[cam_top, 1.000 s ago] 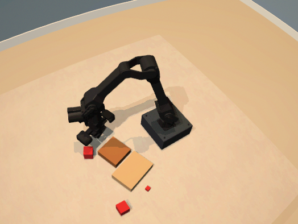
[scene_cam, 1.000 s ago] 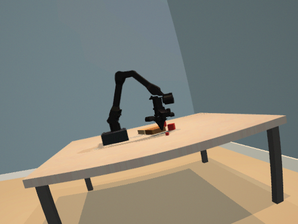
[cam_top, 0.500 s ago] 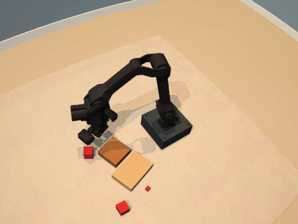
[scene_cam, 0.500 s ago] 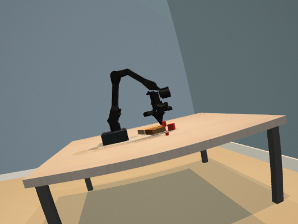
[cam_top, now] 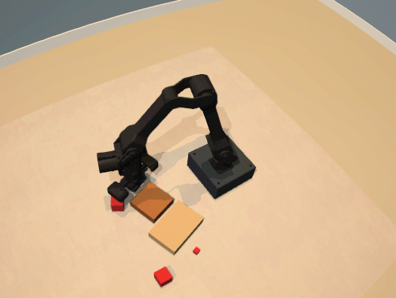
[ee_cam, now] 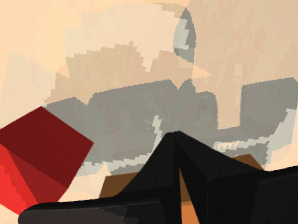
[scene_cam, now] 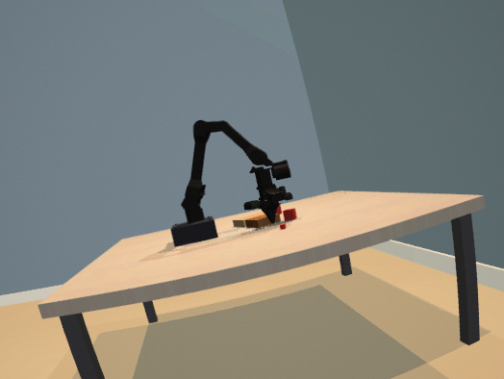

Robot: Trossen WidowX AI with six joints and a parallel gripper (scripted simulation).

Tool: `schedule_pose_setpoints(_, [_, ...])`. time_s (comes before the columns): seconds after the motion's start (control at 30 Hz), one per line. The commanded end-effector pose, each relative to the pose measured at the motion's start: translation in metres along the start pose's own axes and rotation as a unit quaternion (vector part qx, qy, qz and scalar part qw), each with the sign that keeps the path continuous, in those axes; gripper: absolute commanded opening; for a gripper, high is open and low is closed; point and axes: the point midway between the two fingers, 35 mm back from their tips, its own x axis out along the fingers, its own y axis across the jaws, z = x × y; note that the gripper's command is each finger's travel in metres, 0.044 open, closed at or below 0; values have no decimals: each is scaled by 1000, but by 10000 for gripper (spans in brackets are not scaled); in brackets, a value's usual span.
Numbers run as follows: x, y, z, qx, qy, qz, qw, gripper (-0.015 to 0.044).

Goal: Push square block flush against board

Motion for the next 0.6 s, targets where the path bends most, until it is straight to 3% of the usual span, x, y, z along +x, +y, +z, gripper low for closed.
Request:
schedule_pose_setpoints(0.0, [0, 0, -5, 1, 2, 1, 1000, 0])
schedule_pose_setpoints(0.57, [0, 2, -23, 1, 3, 1, 1000, 0])
